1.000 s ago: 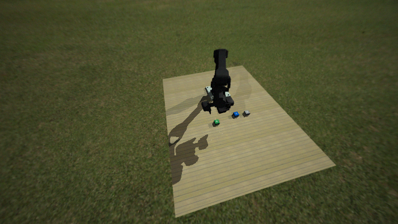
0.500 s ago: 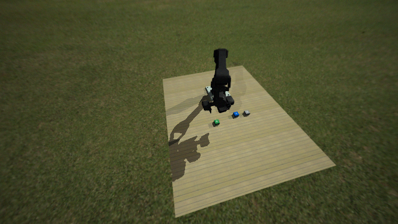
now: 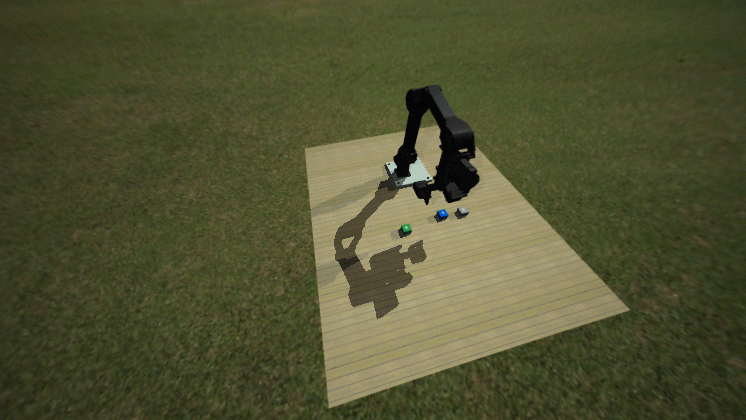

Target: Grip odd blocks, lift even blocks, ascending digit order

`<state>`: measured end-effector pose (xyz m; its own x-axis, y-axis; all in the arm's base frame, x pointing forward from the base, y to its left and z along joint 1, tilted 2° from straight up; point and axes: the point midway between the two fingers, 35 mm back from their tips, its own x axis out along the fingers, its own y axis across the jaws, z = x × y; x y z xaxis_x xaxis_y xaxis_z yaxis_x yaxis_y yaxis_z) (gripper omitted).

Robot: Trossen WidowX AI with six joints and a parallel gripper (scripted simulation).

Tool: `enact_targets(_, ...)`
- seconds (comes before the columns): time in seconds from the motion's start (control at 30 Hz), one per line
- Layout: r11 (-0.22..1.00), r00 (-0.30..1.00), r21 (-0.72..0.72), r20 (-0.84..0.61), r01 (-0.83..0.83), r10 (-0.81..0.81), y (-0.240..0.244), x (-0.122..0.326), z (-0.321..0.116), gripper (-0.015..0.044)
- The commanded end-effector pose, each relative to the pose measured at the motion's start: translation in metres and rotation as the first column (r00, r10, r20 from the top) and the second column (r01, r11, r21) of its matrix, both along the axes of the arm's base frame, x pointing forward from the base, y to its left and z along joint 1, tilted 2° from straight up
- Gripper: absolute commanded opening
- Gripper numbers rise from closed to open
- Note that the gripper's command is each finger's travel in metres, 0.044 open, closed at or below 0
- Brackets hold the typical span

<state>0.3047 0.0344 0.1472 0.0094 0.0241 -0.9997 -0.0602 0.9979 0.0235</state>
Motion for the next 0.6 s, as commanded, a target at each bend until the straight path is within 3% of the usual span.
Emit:
enact_targets(0.0, 1.000, 1.000, 0.011, -0.012, -0.008, 0.009, 0.0439, -0.0192, 0.0013, 0.0400)
enact_targets(0.57, 1.000, 1.000, 0.012, -0.017, -0.011, 0.011, 0.0526, -0.0239, 0.0014, 0.0400)
